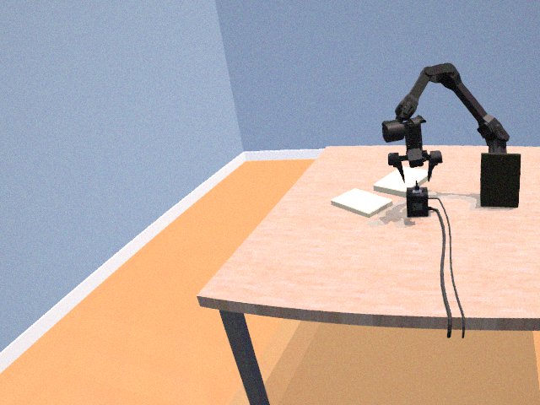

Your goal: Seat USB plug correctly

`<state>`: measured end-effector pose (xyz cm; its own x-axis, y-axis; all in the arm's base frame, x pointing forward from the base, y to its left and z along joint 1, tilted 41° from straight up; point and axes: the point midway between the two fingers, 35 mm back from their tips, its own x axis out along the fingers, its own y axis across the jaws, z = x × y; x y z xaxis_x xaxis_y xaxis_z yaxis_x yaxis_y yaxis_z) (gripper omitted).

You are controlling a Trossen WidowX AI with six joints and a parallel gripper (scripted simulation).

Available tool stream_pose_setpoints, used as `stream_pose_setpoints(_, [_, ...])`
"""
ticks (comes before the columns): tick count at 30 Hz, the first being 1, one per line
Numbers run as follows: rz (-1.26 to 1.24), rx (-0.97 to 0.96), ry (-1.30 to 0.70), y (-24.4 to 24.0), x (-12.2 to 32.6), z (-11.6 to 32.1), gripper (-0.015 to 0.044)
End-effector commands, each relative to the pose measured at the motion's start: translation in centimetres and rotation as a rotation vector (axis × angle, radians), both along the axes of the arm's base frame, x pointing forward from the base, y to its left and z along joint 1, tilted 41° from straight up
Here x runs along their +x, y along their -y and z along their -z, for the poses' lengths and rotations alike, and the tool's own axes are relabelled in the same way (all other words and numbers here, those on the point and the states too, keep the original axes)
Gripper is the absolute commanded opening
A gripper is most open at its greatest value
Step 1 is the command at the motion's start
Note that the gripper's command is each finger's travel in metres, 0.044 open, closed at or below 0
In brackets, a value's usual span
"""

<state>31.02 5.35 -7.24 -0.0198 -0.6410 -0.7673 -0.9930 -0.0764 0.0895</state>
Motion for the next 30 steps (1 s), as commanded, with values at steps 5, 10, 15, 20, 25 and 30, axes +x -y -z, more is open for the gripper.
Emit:
stream_pose_setpoints(5, [0.001,0.000,0.001,-0.02,0.03,-0.03,0.0230])
stream_pose_setpoints(10, [0.001,0.000,0.001,-0.02,0.03,-0.03,0.0099])
stream_pose_setpoints(15, [0.001,0.000,0.001,-0.02,0.03,-0.03,0.0007])
stream_pose_setpoints(20, [0.001,0.000,0.001,-0.02,0.03,-0.03,0.0000])
stream_pose_setpoints(25, [0.001,0.000,0.001,-0.02,0.03,-0.03,0.0000])
stream_pose_setpoints(30, [0.001,0.000,0.001,-0.02,0.03,-0.03,0.0000])
